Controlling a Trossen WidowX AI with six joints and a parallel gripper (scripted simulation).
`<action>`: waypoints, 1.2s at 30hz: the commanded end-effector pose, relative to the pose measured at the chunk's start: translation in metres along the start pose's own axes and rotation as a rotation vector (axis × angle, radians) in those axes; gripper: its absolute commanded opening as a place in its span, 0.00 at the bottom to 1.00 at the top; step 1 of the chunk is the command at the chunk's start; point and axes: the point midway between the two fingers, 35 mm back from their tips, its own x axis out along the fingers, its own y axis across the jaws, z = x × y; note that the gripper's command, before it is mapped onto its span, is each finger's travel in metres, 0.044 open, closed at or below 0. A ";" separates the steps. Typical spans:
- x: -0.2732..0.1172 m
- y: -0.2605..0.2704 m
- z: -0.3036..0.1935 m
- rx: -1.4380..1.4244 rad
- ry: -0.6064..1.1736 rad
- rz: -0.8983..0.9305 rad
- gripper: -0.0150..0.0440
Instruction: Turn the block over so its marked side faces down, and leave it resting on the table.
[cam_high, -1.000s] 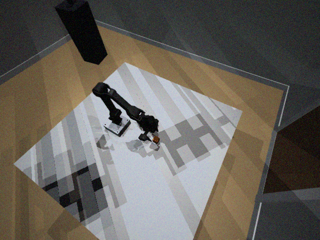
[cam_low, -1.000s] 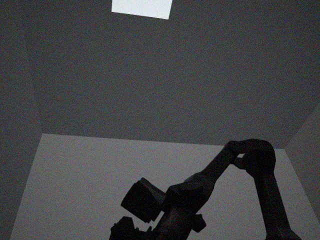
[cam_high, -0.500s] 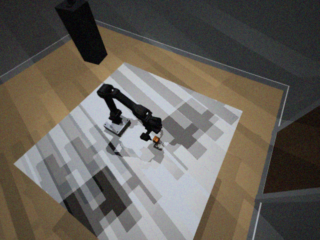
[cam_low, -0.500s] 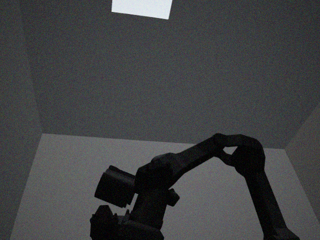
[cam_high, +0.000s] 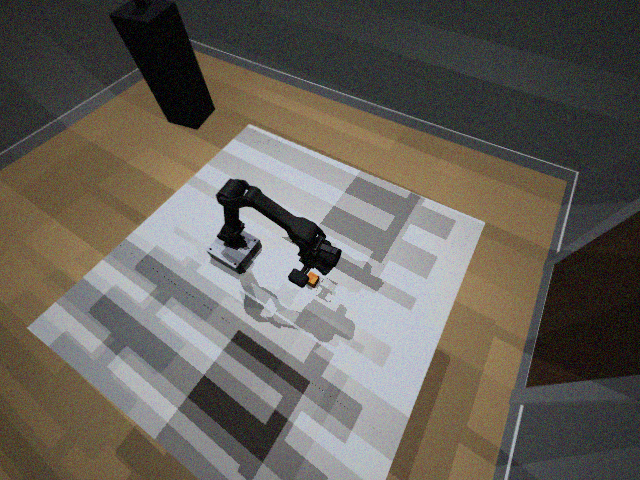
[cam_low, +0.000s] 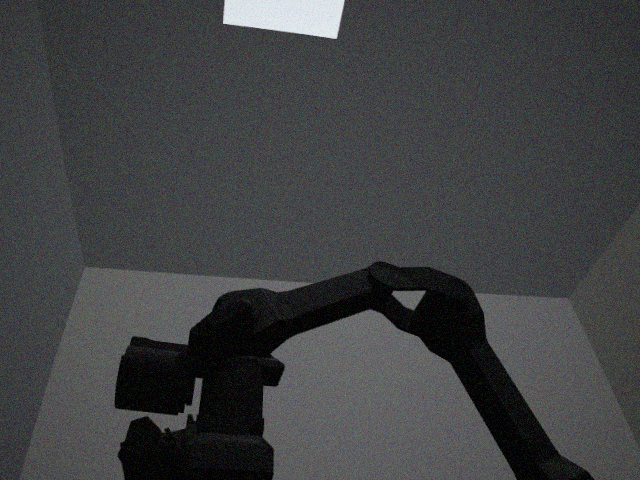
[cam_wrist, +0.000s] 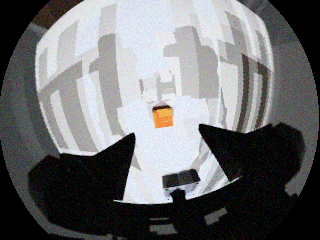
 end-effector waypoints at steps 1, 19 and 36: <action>0.028 0.000 -0.003 -0.005 0.021 0.003 1.00; 0.056 0.000 -0.003 -0.005 0.021 0.003 1.00; 0.078 0.000 -0.004 -0.005 0.021 0.003 0.91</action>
